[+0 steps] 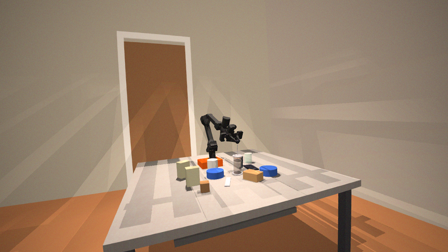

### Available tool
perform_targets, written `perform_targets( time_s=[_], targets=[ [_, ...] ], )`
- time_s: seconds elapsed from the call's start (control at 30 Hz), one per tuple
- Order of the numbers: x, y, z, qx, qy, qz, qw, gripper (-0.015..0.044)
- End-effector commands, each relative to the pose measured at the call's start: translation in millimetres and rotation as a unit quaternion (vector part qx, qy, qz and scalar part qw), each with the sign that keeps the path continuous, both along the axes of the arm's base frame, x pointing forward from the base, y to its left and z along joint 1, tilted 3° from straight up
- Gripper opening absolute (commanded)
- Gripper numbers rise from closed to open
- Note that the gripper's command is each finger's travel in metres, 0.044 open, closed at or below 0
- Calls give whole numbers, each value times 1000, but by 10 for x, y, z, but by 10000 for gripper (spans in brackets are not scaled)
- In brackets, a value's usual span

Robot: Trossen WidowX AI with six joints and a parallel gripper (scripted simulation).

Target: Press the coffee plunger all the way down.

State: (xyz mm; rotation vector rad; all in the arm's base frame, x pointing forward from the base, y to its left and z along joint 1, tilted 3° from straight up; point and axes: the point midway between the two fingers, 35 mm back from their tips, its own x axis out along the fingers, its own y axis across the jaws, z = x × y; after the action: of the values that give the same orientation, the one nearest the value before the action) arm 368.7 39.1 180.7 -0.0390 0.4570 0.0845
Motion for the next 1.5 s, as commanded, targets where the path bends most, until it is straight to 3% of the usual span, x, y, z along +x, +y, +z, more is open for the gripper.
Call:
perform_targets(
  time_s=[0.0, 0.73, 1.47],
  targets=[
    [-70, -8, -387, -6, 46, 2, 999, 115],
    [23, -17, -720, -6, 45, 2, 999, 115],
    [155, -12, -706, -6, 45, 2, 999, 115]
  ],
)
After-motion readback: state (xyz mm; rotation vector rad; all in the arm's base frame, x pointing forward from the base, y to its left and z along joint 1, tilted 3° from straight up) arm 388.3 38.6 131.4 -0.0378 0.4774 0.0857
